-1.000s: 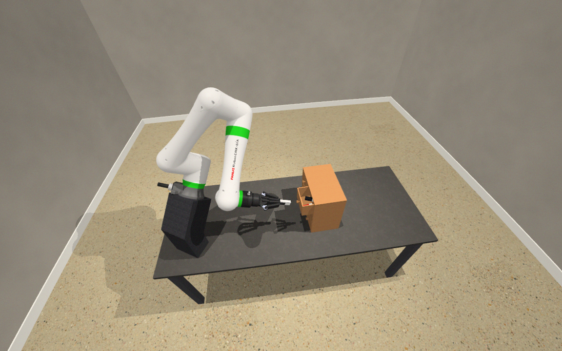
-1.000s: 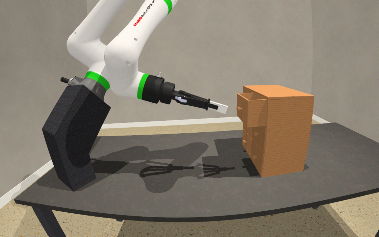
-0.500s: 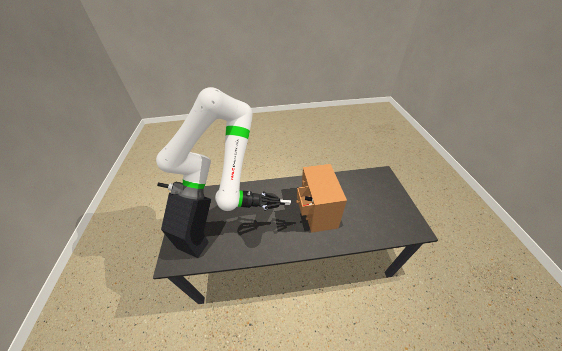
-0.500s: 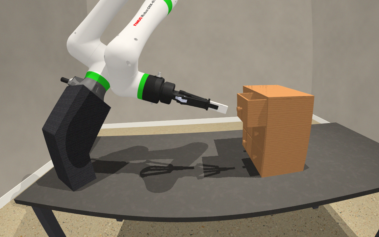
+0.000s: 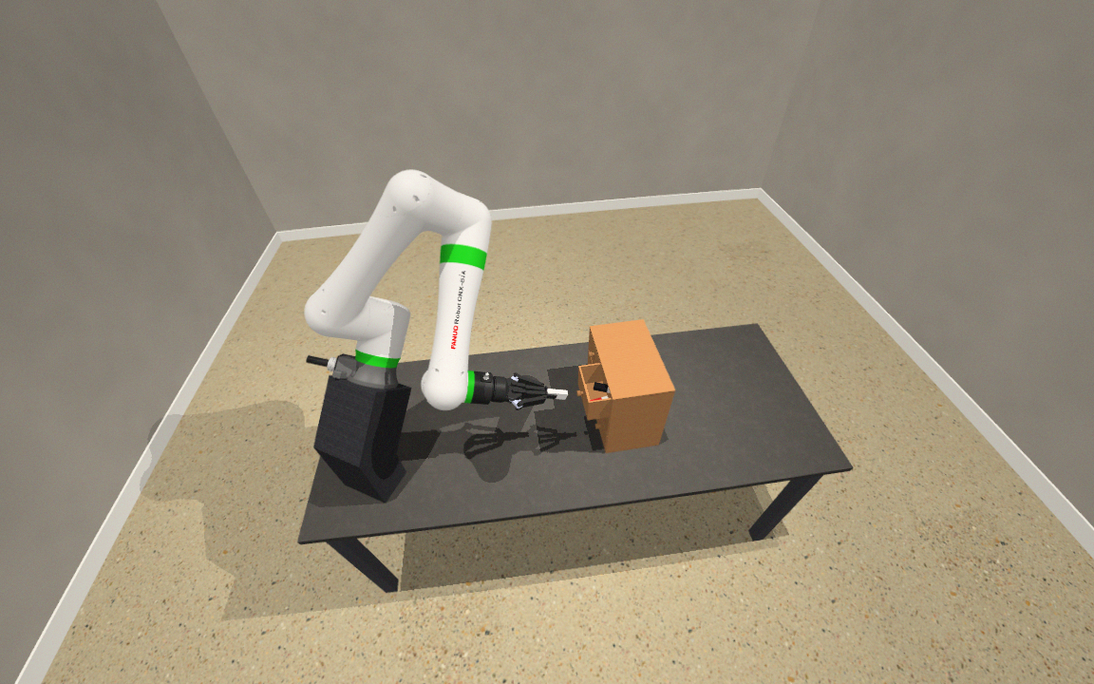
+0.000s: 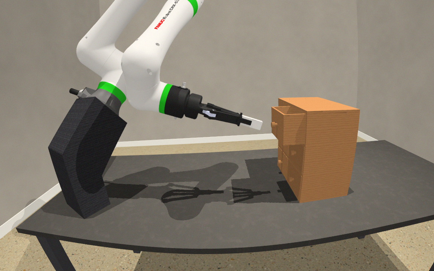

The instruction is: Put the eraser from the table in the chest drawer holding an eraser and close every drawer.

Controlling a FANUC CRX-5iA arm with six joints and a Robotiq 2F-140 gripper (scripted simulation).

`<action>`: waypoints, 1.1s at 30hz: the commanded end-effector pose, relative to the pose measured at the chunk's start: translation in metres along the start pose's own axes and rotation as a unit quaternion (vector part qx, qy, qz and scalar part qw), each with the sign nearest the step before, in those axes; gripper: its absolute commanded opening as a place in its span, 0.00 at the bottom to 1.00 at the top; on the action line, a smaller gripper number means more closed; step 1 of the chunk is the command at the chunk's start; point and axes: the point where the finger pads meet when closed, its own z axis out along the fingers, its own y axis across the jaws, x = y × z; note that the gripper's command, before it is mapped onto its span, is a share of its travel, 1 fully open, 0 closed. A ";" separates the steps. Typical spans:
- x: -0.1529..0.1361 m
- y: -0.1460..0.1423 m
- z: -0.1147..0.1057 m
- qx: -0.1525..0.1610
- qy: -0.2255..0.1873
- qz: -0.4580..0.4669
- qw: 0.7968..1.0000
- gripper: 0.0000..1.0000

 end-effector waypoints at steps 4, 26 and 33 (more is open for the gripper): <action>-0.002 0.000 0.005 0.000 0.000 0.000 1.000 0.00; -0.012 0.000 0.032 0.000 0.000 0.000 1.000 0.00; -0.015 0.000 0.040 0.000 0.000 0.000 1.000 0.00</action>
